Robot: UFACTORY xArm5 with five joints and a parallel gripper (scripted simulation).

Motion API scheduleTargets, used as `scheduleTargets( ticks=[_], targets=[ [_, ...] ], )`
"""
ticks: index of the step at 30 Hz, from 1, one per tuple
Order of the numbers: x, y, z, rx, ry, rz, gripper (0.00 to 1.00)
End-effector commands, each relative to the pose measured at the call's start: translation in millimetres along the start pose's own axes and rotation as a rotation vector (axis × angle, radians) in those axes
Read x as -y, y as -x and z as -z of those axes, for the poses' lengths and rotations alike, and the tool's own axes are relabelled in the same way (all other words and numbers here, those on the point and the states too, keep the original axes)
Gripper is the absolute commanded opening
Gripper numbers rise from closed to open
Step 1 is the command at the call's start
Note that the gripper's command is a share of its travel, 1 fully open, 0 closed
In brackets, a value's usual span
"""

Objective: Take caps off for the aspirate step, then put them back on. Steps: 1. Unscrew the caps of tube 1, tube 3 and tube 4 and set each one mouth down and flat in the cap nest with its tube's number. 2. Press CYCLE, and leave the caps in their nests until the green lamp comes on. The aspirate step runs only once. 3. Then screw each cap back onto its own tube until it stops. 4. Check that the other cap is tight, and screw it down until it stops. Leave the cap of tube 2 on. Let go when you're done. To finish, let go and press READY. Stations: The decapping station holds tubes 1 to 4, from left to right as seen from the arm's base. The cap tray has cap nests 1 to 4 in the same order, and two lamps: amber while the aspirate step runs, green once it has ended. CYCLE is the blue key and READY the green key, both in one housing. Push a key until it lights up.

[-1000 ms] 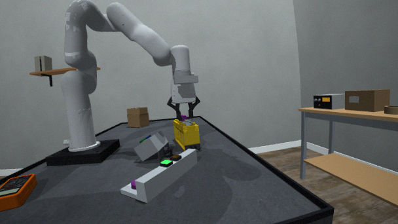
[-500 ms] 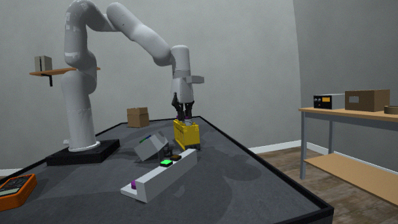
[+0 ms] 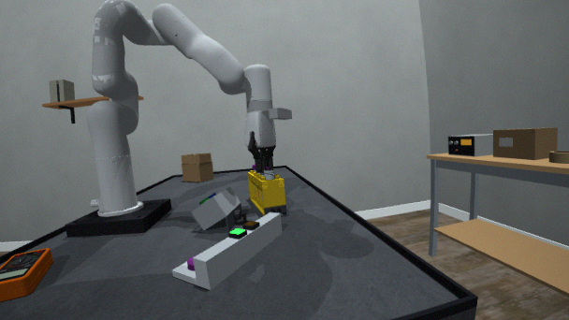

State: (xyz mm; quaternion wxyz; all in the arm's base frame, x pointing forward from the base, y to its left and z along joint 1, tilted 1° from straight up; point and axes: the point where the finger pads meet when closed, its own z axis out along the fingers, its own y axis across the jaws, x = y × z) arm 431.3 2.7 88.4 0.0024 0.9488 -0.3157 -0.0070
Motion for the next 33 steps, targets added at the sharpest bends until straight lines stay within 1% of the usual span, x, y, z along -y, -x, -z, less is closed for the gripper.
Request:
scheduleTargets(
  ticks=[1,4,7,9,24,26,33],
  targets=[
    [0.7,-0.8,1.1,0.0,-0.006,0.0,0.0],
    [0.7,-0.8,1.1,0.0,-0.006,0.0,0.0],
    [0.7,-0.8,1.0,0.001,-0.006,-0.15,0.0],
    [0.7,-0.8,1.0,0.001,-0.006,-0.15,0.0],
    [0.7,-0.8,0.3,0.003,-0.005,-0.9,0.0],
    [0.7,-0.8,0.3,0.003,-0.005,-0.9,0.0],
    [0.7,-0.8,0.0,0.004,-0.005,-1.25,0.0]
  ],
)
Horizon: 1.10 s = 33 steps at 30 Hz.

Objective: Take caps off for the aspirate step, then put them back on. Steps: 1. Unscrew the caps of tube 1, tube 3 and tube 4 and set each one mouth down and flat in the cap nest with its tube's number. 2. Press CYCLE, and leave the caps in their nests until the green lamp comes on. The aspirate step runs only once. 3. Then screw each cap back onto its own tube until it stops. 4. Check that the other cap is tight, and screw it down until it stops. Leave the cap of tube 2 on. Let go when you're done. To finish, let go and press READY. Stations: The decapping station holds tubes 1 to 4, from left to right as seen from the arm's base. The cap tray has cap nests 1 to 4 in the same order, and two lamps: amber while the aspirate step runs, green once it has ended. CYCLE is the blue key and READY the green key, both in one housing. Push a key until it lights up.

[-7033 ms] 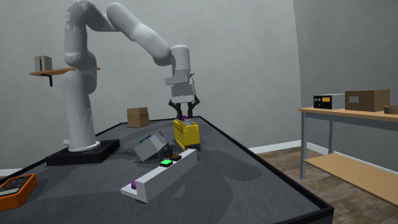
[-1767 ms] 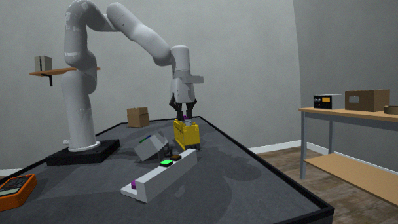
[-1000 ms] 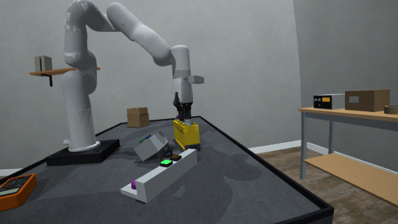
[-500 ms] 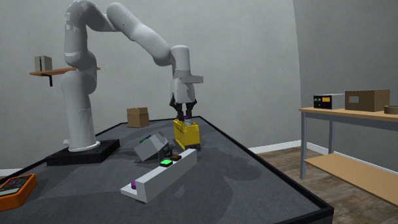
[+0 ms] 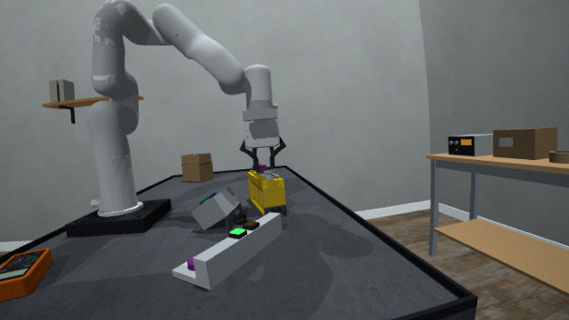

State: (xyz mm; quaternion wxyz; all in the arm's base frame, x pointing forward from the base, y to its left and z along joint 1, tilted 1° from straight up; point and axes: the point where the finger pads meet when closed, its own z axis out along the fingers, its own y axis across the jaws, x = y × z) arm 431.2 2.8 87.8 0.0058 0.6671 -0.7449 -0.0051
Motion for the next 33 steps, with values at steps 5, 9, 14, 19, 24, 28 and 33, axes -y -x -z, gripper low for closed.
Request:
scheduleTargets(
  ticks=[5,9,14,19,24,28,33],
  targets=[
    [1.1,0.1,0.4,0.006,-0.002,-0.461,0.0],
    [1.1,0.1,0.3,0.006,-0.002,-0.532,0.0],
    [1.1,0.1,0.3,0.006,-0.002,-0.532,0.46],
    [1.1,0.1,0.3,0.006,-0.002,-0.532,0.46],
    [1.1,0.1,0.3,0.006,-0.002,-0.532,0.46],
    [1.1,0.1,0.9,0.006,-0.002,-0.365,0.46],
    [1.1,0.1,0.9,0.005,-0.003,-0.066,0.46]
  ],
)
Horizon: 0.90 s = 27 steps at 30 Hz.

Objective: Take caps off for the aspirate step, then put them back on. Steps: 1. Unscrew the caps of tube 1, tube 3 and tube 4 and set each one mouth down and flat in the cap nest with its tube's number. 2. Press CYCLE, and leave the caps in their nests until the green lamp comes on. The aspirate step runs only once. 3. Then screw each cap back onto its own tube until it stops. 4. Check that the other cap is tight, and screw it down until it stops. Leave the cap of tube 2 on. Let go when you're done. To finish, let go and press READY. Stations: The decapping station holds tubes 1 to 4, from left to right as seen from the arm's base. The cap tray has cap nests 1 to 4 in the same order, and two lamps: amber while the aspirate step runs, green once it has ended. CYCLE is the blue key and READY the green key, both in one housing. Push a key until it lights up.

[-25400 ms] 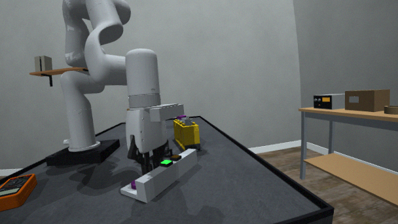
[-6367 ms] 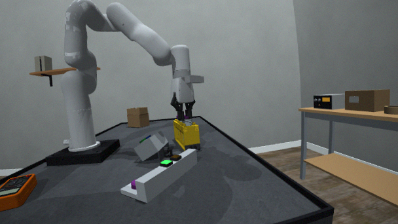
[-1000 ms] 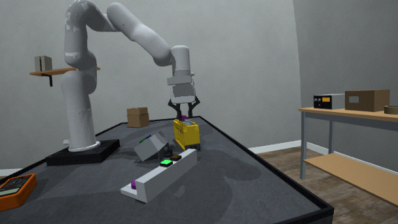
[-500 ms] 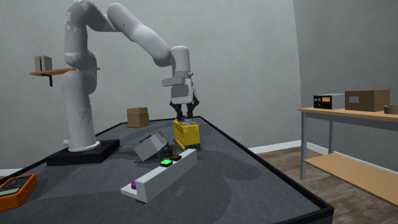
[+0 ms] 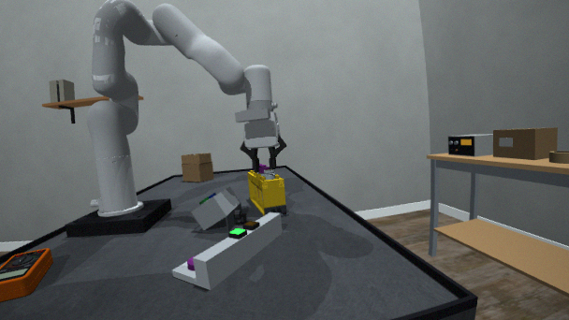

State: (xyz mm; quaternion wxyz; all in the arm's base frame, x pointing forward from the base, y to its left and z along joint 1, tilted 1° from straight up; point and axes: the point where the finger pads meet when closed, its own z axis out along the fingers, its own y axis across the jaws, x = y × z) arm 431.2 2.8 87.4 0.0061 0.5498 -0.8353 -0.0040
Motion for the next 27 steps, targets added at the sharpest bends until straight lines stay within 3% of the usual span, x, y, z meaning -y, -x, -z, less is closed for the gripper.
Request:
scheduleTargets(
  ticks=[1,9,11,14,21,22,27],
  targets=[
    [1.0,0.4,1.3,0.005,-0.002,0.279,0.46],
    [1.1,0.4,1.3,0.005,-0.003,0.675,0.46],
    [1.1,0.4,1.3,0.005,-0.003,0.675,0.46],
    [1.1,0.4,1.3,0.005,-0.003,0.896,0.46],
    [1.1,0.4,1.3,0.005,-0.003,0.905,0.46],
    [1.1,0.4,1.3,0.005,-0.003,0.905,0.0],
    [1.1,0.4,1.3,0.005,-0.003,0.905,0.0]
  ],
)
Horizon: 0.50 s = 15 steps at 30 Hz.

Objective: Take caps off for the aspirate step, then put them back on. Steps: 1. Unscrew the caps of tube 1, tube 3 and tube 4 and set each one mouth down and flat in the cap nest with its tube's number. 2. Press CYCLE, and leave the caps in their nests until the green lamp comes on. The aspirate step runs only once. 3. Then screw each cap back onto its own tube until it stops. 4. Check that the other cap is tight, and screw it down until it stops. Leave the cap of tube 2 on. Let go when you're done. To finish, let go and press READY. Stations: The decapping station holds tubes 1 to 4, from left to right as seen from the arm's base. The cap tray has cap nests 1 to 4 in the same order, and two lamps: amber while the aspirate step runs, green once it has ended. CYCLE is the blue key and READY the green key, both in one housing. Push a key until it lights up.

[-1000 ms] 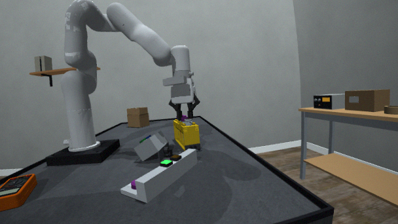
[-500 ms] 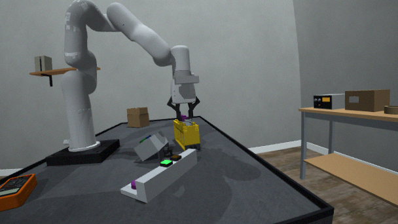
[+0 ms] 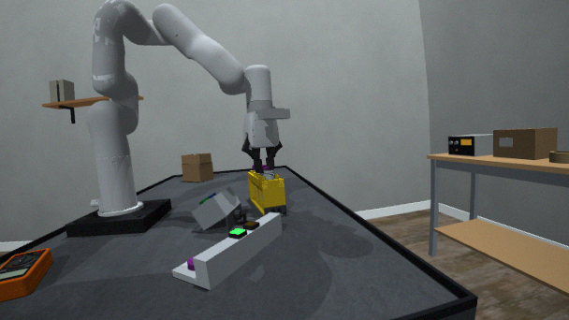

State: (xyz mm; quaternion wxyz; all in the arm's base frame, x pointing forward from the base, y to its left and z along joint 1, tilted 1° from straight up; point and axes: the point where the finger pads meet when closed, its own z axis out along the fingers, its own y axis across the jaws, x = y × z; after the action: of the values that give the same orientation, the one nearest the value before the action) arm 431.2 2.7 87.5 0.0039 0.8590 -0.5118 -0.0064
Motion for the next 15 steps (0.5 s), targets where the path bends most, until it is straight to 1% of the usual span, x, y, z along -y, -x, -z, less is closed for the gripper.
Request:
scheduleTargets(
  ticks=[1,9,15],
  targets=[
    [1.1,-0.5,1.1,0.003,-0.005,0.002,0.0],
    [1.1,-0.5,1.1,0.003,-0.005,0.002,0.0],
    [1.1,-0.5,0.9,0.004,-0.005,-0.298,0.0]
  ],
)
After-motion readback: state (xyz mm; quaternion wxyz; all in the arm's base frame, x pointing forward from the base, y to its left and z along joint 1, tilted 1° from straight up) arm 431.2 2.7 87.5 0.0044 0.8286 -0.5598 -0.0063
